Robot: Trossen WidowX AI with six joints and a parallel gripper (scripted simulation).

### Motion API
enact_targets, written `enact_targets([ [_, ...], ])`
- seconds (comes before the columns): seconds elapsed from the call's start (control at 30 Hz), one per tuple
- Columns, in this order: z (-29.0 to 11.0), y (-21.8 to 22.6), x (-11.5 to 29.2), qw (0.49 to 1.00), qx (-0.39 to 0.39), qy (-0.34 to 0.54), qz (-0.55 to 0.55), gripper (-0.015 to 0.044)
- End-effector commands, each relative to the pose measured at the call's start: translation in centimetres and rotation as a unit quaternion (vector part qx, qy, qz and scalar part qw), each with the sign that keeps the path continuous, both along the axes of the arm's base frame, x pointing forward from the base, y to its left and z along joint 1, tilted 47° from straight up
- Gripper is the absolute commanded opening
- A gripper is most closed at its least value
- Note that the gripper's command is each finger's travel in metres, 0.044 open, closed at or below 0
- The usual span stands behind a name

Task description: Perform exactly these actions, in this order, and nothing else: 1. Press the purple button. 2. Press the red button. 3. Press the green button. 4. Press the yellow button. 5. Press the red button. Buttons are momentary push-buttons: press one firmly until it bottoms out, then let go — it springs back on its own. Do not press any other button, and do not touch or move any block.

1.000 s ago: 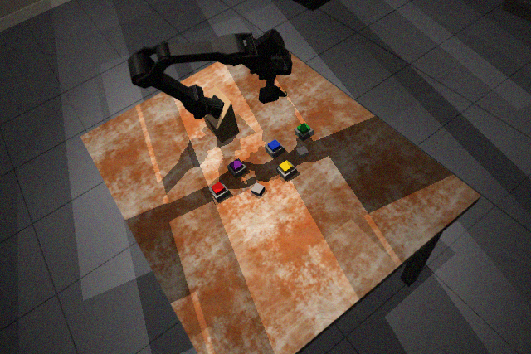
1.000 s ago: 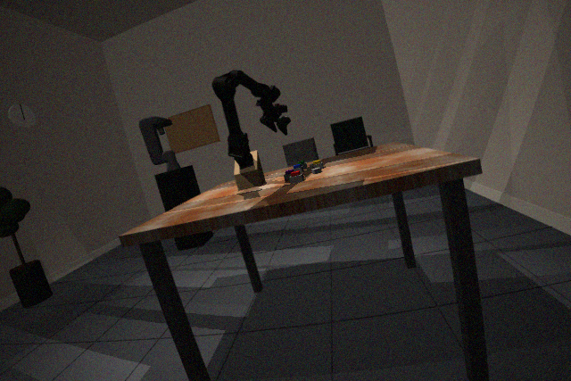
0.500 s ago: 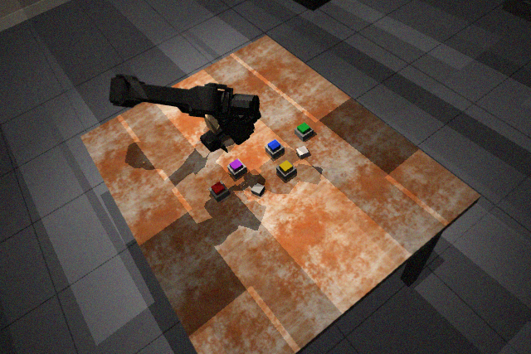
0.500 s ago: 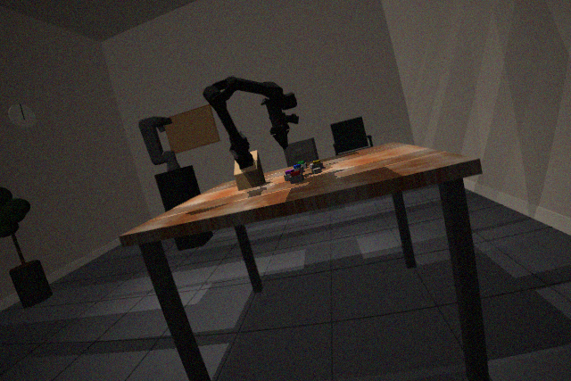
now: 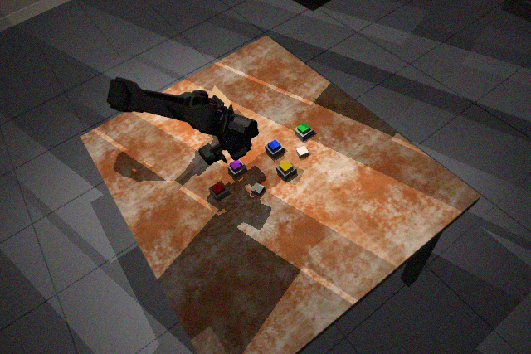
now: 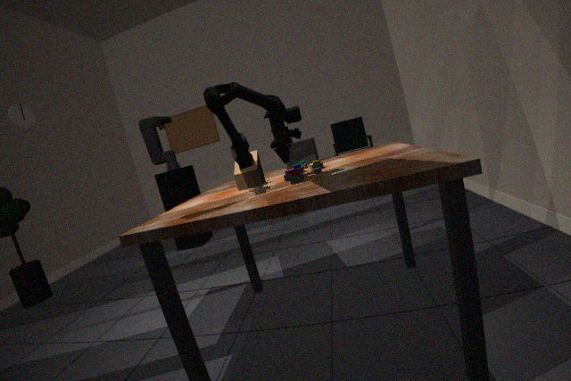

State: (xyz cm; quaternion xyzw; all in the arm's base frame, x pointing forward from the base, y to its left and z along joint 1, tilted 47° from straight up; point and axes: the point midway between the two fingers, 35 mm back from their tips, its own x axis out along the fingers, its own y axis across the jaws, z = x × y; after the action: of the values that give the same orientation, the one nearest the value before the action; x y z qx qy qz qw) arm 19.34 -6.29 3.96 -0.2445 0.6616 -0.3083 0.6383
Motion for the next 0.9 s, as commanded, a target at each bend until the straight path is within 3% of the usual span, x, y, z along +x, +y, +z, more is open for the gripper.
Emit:
enact_targets([
  [0.0, -0.6, -0.8, -0.1, 1.0, -0.004, -0.001, 0.003, 0.0111],
  [0.13, -0.6, -0.8, -0.1, 1.0, -0.004, -0.001, 0.003, 0.002],
  [0.87, -1.8, -2.0, -0.1, 1.0, -0.003, -0.001, 0.003, 0.002],
])
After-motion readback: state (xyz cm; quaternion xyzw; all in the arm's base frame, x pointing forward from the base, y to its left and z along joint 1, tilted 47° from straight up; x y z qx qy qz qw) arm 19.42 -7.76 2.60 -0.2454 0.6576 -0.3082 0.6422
